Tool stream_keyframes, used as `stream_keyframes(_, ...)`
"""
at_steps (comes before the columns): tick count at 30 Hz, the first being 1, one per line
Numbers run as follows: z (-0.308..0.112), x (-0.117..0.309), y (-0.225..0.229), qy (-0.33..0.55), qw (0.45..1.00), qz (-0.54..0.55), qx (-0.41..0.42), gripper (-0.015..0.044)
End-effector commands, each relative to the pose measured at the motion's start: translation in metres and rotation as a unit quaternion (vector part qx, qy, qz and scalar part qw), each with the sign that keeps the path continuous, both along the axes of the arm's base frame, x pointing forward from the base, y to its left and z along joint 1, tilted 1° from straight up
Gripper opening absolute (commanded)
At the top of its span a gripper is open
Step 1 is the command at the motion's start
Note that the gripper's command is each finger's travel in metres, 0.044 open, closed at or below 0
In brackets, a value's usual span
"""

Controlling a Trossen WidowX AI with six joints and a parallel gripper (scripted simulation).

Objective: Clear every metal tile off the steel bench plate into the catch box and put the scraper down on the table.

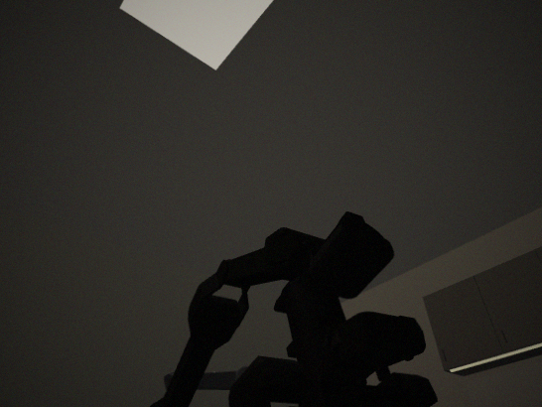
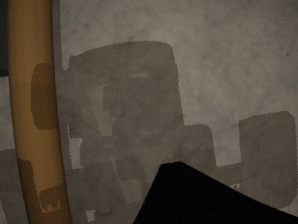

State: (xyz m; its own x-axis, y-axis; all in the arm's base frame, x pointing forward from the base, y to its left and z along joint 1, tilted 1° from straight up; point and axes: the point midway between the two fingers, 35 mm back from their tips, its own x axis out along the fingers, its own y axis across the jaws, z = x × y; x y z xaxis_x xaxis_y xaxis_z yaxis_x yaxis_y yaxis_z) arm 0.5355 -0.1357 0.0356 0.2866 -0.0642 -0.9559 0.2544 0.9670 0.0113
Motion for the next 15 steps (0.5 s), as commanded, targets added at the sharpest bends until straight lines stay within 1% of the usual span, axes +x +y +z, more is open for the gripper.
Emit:
stream_keyframes(1, -0.015, -0.002, 0.001, 0.010, 1.000, 0.004, 0.004, 0.0000)
stream_keyframes(6, -0.026, -0.002, 0.002, 0.014, 1.000, 0.006, 0.004, 0.0000)
stream_keyframes(15, -0.027, 0.000, 0.006, 0.014, 1.000, 0.006, 0.005, 0.0000)
